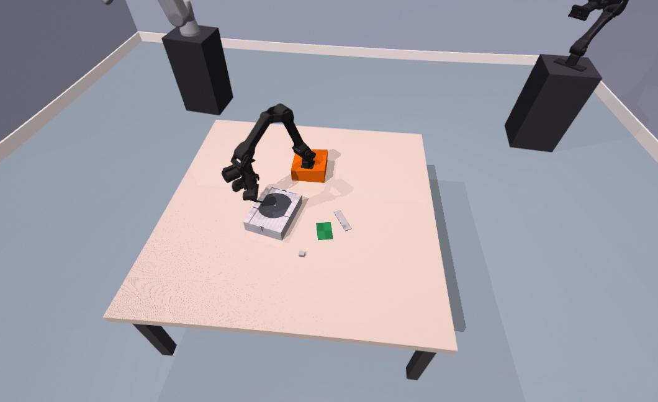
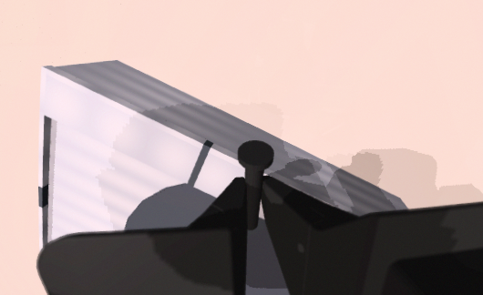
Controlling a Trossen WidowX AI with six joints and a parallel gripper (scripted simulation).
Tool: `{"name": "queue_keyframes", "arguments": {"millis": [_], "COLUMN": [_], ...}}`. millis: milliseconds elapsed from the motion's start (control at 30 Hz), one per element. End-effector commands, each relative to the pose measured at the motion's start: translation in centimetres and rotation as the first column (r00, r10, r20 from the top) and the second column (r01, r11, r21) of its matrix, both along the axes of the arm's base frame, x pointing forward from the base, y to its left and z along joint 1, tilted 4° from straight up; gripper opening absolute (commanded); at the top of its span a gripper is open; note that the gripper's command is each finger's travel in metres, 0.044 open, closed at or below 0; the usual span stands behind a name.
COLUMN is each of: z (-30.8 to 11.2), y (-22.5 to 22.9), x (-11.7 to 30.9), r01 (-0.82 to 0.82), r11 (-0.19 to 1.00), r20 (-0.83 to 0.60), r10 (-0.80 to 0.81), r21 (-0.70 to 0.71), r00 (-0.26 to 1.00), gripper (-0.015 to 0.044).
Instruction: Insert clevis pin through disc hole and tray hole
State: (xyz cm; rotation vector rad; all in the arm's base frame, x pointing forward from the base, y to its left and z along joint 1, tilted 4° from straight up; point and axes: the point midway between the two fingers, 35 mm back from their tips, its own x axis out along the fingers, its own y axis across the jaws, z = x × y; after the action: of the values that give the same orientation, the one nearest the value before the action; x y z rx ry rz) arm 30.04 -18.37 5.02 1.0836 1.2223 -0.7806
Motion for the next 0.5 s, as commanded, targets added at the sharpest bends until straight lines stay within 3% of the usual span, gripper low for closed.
{"name": "queue_keyframes", "arguments": {"millis": [0,467], "z": [0.3,0.6], "y": [0.7,2.9], "x": [0.1,0.3], "r01": [-0.161,-0.591], "r11": [0.986,0.796], "r20": [-0.003,-0.054], "r10": [0.161,0.589], "r21": [-0.045,-0.135], "r00": [0.987,0.806], "gripper": [0.0,0.0]}}
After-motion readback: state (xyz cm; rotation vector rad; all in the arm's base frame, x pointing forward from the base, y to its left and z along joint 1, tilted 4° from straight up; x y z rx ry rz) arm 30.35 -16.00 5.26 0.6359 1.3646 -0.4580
